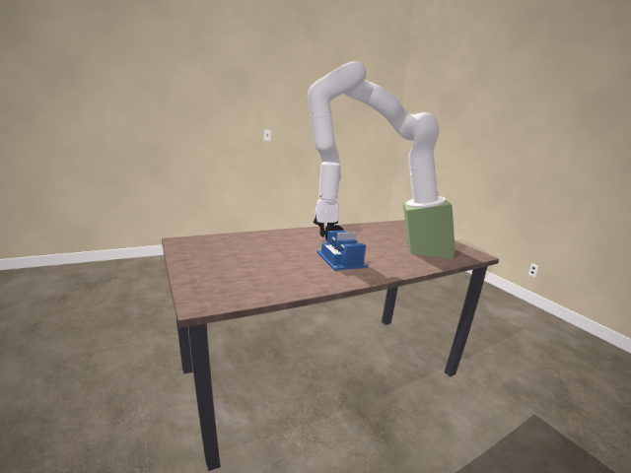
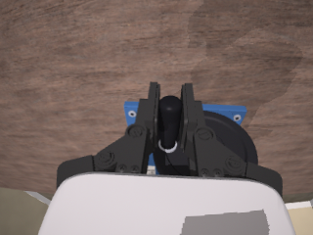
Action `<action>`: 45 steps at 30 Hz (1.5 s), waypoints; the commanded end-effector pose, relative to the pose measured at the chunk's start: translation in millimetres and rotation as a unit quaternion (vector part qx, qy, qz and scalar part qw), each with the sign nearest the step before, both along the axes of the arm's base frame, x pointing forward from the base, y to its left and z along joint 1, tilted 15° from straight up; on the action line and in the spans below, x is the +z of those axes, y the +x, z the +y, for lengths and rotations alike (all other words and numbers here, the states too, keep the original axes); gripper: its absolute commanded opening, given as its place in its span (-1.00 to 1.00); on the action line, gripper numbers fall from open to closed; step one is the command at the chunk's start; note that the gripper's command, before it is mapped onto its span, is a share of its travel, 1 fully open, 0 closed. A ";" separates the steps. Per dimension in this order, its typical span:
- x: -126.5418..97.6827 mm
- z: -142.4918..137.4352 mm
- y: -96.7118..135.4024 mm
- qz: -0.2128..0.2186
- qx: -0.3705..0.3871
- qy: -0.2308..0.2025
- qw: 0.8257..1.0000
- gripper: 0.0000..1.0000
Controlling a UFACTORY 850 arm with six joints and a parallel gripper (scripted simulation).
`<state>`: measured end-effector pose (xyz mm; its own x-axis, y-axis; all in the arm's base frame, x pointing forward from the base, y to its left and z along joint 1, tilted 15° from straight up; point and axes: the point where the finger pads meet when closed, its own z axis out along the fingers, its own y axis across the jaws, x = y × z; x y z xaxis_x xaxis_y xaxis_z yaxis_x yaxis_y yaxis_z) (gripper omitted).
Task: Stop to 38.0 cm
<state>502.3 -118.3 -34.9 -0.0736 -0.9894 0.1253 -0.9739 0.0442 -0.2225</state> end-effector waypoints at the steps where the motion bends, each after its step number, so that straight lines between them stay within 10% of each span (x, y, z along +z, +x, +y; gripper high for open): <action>1: -0.3 -0.1 0.1 0.000 0.000 0.000 1.000 -0.88; 45: -17.3 -2.2 -1.3 0.000 0.000 0.000 1.000 -0.88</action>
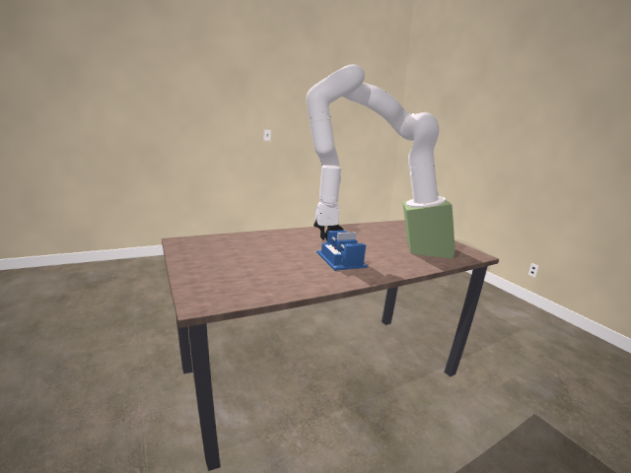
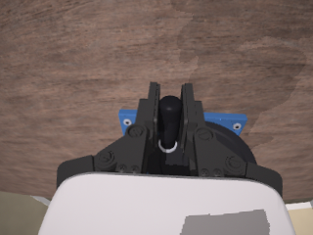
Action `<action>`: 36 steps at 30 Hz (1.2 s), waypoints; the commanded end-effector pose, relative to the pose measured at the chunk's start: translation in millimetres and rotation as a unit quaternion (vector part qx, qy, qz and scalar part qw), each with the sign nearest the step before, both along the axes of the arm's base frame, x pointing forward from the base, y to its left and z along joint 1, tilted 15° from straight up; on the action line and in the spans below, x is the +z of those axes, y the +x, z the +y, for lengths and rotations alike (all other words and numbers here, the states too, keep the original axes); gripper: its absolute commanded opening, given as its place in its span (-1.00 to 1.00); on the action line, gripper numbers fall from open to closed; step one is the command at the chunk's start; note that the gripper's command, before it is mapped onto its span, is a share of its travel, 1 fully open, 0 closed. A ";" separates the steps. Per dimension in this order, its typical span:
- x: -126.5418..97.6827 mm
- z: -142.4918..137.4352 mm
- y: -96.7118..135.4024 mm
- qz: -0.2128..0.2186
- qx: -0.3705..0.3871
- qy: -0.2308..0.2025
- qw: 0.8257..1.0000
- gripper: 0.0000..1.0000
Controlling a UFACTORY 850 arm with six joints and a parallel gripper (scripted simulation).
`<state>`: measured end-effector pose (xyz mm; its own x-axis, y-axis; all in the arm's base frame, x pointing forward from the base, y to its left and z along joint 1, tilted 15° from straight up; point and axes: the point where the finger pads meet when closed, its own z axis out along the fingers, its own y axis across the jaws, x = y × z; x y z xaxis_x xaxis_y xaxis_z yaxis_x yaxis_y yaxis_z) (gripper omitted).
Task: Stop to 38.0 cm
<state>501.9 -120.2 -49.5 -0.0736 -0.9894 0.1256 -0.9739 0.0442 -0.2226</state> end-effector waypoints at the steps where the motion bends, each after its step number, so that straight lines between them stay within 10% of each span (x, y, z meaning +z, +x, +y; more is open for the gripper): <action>1: -3.4 -0.4 -1.2 0.000 0.000 0.000 1.000 -0.88; 36: -24.2 -0.7 -32.6 0.000 0.000 0.000 1.000 -0.88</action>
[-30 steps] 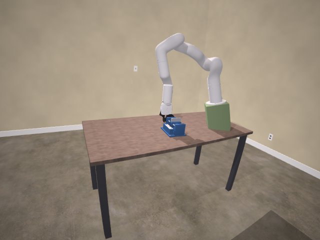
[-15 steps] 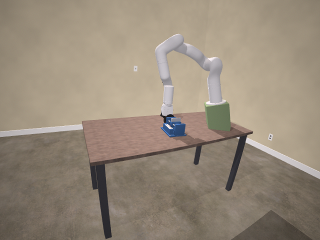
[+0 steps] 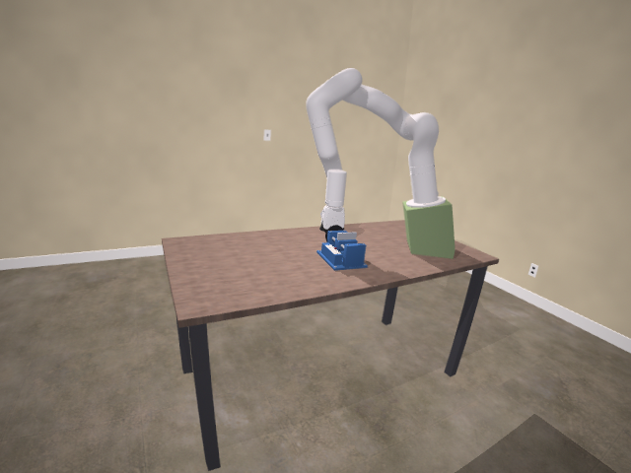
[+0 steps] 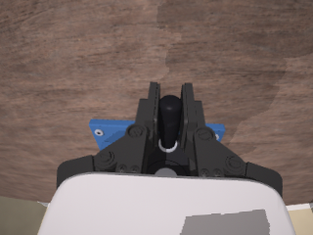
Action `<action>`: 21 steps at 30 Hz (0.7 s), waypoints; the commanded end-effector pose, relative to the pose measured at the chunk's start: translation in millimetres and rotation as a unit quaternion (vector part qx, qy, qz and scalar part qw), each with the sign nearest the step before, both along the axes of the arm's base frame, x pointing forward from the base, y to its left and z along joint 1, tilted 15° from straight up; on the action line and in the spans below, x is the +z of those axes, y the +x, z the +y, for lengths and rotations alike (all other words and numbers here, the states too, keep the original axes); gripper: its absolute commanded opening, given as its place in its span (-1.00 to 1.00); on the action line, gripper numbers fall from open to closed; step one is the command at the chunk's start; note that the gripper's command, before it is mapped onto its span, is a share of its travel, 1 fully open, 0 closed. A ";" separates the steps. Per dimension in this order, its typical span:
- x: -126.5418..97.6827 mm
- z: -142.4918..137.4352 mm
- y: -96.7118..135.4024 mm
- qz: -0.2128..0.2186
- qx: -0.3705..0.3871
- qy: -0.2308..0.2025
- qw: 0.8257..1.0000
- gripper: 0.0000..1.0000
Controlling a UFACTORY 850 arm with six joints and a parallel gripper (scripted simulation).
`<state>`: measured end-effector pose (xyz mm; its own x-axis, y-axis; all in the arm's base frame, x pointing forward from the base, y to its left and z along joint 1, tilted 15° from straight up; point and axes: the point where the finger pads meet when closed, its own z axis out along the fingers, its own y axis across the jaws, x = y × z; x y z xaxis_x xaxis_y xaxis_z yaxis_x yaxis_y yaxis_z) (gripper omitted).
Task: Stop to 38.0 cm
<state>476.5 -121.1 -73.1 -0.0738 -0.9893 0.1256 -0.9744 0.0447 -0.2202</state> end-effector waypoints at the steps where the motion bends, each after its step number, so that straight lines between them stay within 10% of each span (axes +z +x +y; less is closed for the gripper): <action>1: -0.5 0.5 -8.9 -0.001 0.000 0.000 1.000 -0.88; 21: 18.0 4.8 -35.6 -0.001 0.000 0.000 1.000 -0.88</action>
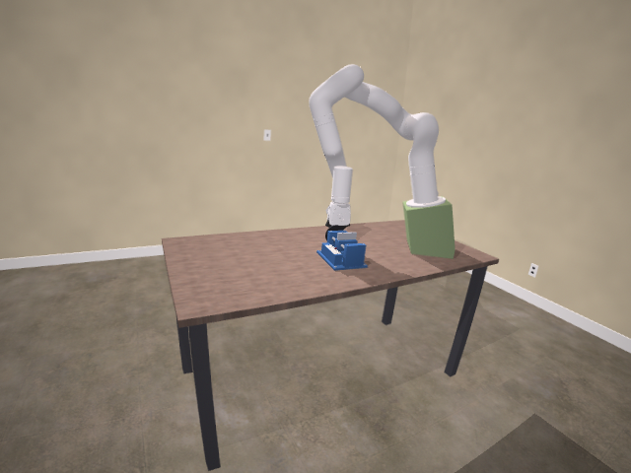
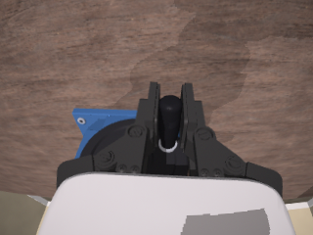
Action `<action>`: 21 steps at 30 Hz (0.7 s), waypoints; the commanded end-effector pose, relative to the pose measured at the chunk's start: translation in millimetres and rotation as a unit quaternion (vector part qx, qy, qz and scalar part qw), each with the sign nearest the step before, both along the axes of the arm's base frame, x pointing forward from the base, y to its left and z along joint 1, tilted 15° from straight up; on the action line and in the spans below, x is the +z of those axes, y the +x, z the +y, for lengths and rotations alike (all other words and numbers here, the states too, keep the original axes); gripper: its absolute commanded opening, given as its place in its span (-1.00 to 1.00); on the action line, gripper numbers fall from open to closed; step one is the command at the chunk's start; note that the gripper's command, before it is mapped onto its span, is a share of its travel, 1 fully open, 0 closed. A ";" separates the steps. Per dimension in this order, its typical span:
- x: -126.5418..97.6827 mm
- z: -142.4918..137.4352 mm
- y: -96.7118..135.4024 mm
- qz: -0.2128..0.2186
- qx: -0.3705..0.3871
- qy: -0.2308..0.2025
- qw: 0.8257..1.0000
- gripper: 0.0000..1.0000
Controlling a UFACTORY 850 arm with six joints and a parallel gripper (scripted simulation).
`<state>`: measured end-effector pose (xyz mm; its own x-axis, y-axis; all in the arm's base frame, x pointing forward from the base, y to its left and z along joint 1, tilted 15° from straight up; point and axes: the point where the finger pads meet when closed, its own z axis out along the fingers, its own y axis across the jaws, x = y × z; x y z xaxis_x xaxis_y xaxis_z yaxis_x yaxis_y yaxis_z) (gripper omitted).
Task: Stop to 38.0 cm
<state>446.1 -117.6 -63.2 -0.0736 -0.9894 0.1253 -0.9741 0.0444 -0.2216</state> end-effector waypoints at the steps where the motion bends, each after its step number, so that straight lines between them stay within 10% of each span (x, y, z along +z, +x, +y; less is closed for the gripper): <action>1: 9.9 1.6 -6.0 0.000 0.000 0.000 1.000 -0.88; 21: 43.1 5.3 0.1 0.000 0.000 0.000 1.000 -0.88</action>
<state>441.6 -112.6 -26.4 -0.0739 -0.9896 0.1233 -0.9744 0.0454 -0.2202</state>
